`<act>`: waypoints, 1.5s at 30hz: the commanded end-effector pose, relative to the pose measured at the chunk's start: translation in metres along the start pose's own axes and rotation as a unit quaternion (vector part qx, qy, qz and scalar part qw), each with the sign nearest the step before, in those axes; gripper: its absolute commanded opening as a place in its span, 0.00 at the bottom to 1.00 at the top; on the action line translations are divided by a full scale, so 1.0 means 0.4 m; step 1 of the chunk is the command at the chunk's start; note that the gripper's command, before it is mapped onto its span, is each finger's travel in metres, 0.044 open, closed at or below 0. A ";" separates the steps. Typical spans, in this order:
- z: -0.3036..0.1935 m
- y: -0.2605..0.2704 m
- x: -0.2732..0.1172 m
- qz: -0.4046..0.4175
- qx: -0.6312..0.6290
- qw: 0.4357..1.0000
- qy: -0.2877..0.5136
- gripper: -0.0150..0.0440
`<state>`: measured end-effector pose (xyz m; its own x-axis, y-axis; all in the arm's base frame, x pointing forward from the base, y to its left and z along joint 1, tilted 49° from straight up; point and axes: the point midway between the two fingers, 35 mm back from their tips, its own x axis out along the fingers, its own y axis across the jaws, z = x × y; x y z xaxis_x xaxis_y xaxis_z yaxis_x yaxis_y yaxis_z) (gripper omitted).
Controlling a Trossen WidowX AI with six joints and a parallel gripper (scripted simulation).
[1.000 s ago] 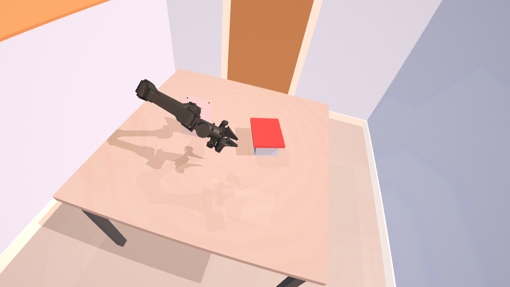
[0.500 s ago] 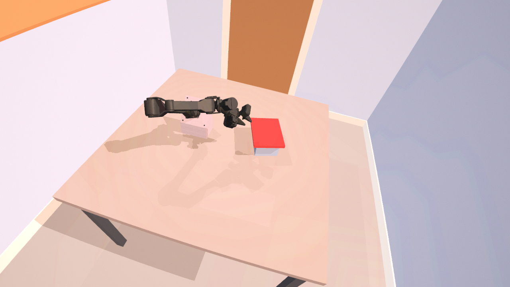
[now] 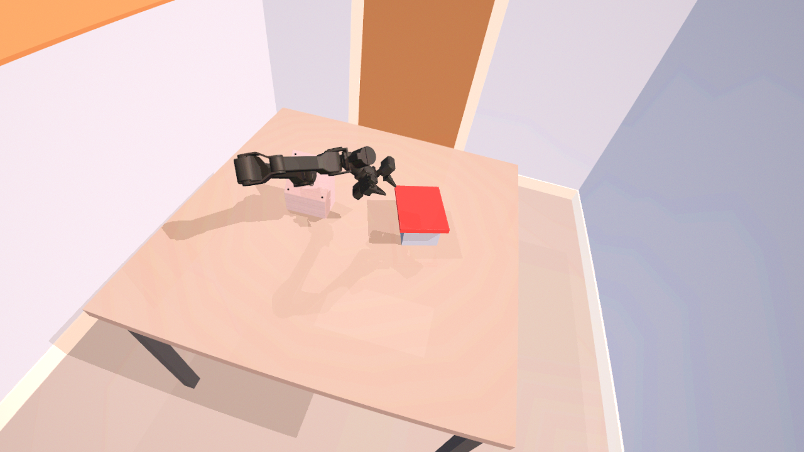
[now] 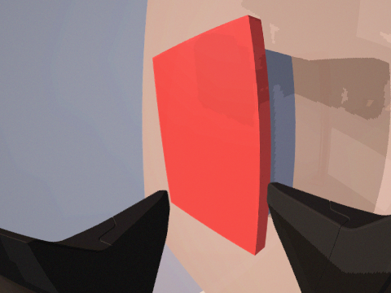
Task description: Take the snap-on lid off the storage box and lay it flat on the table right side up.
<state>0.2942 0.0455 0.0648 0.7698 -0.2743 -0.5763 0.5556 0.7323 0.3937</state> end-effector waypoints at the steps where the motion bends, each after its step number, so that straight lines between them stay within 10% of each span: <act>1: -0.009 -0.078 0.048 -0.011 -0.008 1.000 0.003 0.65; 45: -0.006 -0.093 0.199 -0.011 -0.009 1.000 0.002 0.65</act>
<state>0.3278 -0.0019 0.0031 0.7497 -0.2925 -0.5937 0.5735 0.7349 0.3621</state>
